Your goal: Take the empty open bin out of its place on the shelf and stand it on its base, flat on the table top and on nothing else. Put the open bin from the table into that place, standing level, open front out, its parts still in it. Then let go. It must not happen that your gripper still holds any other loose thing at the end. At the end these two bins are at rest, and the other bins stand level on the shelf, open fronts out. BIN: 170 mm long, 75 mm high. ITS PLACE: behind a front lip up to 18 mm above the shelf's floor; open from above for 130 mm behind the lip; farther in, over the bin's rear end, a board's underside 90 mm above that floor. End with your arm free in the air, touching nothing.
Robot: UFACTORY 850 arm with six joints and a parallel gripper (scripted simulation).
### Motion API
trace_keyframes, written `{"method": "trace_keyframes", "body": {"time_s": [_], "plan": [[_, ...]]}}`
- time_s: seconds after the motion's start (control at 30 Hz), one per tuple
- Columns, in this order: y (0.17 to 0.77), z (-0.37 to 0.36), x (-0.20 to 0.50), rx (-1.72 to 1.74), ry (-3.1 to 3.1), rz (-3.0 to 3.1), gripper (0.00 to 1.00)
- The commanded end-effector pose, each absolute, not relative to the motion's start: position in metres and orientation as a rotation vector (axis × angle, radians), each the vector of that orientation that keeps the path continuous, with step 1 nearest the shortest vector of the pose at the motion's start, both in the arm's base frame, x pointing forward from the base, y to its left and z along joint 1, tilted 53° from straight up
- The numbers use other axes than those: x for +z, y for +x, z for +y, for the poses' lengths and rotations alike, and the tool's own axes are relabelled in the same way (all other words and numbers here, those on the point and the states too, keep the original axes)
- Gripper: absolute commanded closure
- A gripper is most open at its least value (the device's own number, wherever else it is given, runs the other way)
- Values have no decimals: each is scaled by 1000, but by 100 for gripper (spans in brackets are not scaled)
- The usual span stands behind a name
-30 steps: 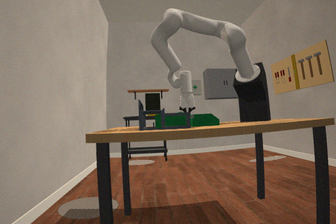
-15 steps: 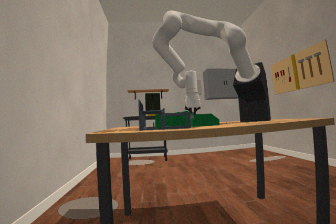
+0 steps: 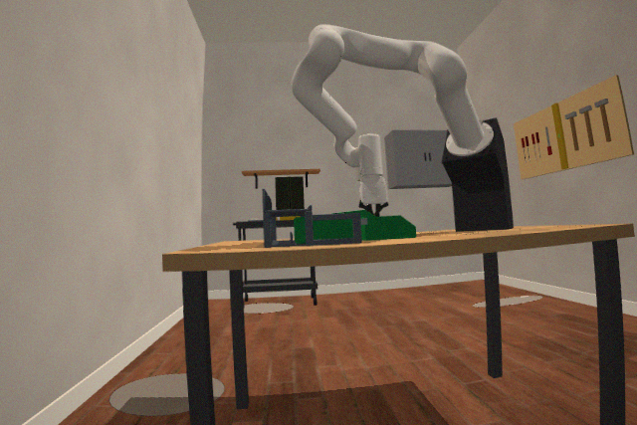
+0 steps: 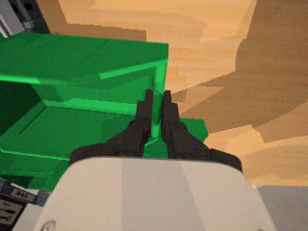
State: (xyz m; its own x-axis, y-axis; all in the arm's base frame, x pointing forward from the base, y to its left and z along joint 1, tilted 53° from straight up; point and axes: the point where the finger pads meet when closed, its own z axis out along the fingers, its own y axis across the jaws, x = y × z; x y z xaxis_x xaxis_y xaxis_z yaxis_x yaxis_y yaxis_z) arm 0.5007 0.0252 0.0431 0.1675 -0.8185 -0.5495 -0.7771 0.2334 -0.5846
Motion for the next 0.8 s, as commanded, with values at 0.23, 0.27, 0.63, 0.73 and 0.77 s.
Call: {"method": "trace_keyframes", "body": {"time_s": [0.23,0.27,0.63,0.73,0.77], "plan": [[491,28,36,-58,-1530,1596,100],[490,28,36,-58,-1530,1596,100],[486,29,33,-58,-1530,1596,100],[486,29,32,-58,-1530,1596,100],[486,29,32,-58,-1530,1596,100]]}}
